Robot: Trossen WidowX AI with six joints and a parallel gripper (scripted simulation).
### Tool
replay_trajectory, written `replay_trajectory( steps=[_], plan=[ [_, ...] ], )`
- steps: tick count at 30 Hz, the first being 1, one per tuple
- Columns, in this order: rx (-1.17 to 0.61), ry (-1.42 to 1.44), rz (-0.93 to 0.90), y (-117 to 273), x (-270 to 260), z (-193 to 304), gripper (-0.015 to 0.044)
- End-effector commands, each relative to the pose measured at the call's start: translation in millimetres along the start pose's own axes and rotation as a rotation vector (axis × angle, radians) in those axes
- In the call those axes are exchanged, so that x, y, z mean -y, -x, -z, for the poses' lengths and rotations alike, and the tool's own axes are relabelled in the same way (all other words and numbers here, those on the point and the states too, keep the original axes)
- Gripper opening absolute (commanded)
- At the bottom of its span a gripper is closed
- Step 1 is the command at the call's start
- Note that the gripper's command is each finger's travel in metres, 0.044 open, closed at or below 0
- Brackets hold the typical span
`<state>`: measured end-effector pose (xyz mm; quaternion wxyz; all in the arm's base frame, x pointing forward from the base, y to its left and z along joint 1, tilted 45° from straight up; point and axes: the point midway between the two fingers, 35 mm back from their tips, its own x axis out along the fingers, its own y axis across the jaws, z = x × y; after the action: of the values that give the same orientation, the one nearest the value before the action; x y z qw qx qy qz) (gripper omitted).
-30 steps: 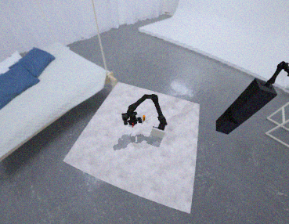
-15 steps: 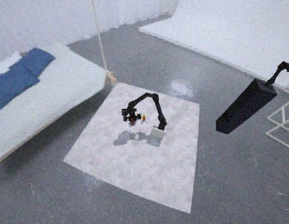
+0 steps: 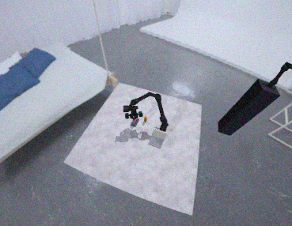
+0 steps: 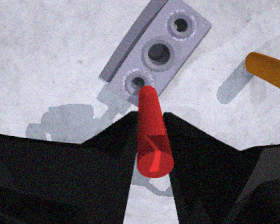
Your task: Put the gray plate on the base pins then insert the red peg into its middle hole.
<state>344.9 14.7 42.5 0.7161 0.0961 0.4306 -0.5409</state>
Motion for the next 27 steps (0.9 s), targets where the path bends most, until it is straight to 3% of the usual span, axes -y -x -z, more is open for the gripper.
replay_trajectory(
  steps=[1, 27],
  plan=[
    [0.010, -0.006, -0.003, 1.8, 2.9, -17.1, 0.0000],
    [0.015, -0.008, 0.001, 1.0, 6.9, -28.0, 0.0000]
  ],
)
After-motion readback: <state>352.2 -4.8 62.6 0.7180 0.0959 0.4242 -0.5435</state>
